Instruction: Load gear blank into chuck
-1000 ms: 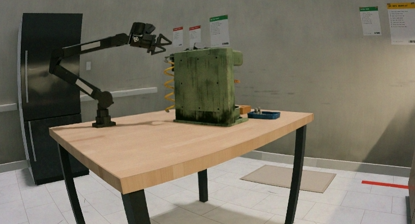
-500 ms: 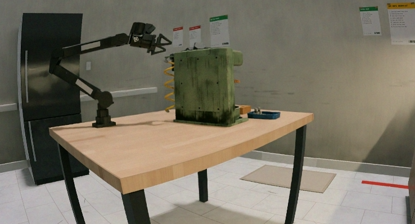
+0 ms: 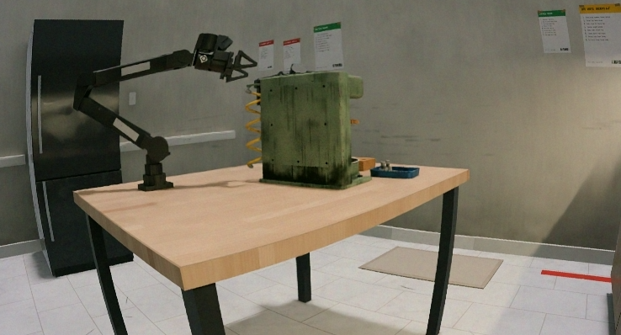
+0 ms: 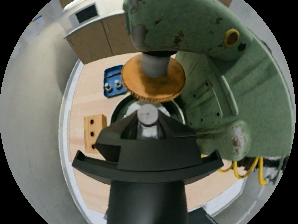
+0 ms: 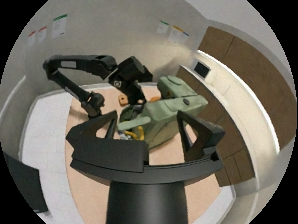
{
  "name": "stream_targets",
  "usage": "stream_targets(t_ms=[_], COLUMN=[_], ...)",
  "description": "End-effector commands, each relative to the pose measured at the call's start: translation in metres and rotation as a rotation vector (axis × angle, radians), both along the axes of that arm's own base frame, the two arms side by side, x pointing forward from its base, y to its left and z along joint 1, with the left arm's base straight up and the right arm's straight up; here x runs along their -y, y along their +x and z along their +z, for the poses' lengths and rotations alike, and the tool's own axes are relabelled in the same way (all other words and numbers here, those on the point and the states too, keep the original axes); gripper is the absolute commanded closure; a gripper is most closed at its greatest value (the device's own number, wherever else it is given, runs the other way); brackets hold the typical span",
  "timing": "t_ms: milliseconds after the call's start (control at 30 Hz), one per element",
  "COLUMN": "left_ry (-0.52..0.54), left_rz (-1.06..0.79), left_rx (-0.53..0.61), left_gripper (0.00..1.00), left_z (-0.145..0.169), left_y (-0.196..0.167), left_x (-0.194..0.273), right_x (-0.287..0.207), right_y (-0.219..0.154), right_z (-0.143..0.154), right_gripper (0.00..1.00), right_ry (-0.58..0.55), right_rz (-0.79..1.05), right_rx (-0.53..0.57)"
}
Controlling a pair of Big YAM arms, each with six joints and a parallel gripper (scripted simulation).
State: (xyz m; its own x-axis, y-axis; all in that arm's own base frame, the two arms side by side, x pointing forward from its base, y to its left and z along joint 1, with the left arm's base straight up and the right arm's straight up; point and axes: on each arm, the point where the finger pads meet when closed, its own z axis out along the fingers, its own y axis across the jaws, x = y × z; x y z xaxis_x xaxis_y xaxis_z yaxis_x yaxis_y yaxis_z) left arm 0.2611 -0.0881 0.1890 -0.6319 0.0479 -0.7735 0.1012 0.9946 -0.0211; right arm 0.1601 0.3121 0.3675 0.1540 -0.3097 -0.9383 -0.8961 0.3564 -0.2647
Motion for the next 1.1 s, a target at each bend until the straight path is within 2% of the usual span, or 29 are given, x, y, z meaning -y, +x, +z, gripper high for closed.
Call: stream_targets(t_ms=[0,67,133,200,733,800,867,933,1067], left_ry=[0.027,0.024,0.017,0.025,0.038,0.031,0.034,0.043,0.036], left_rz=[0.006,0.006,0.006,0.006,-0.006,-0.006,-0.004,-0.004,-0.004], left_rx=[-0.06,-0.055,-0.043,-0.059,-0.084,-0.07,-0.07,-0.086,-0.073], left_gripper=[0.77,0.77,0.77,0.77,0.77,0.77,0.77,0.77,0.77], left_z=[-0.028,-0.028,-0.013,-0.029,-0.046,-0.031,-0.031,-0.045,-0.043], left_y=[-0.004,-0.003,0.0,-0.004,-0.009,-0.005,-0.005,-0.011,-0.01], left_x=[-0.005,-0.005,-0.003,-0.005,-0.004,-0.002,-0.003,-0.006,-0.005], right_x=[0.0,0.0,0.0,0.0,0.0,0.0,0.0,0.0,0.0], right_y=[0.007,0.007,0.007,0.007,0.007,0.007,0.007,0.007,0.007], right_z=[0.031,0.031,0.031,0.031,0.031,0.031,0.031,0.031,0.031], right_gripper=[0.0,0.0,0.0,0.0,0.0,0.0,0.0,0.0,0.0], right_ry=[0.052,0.052,0.052,0.052,0.052,0.052,0.052,0.052,0.052], right_rz=[-0.022,-0.022,-0.022,-0.022,-0.022,-0.022,-0.022,-0.022,-0.022], right_rx=[0.008,0.008,0.008,0.008,0.008,0.008,0.008,0.008,0.008])
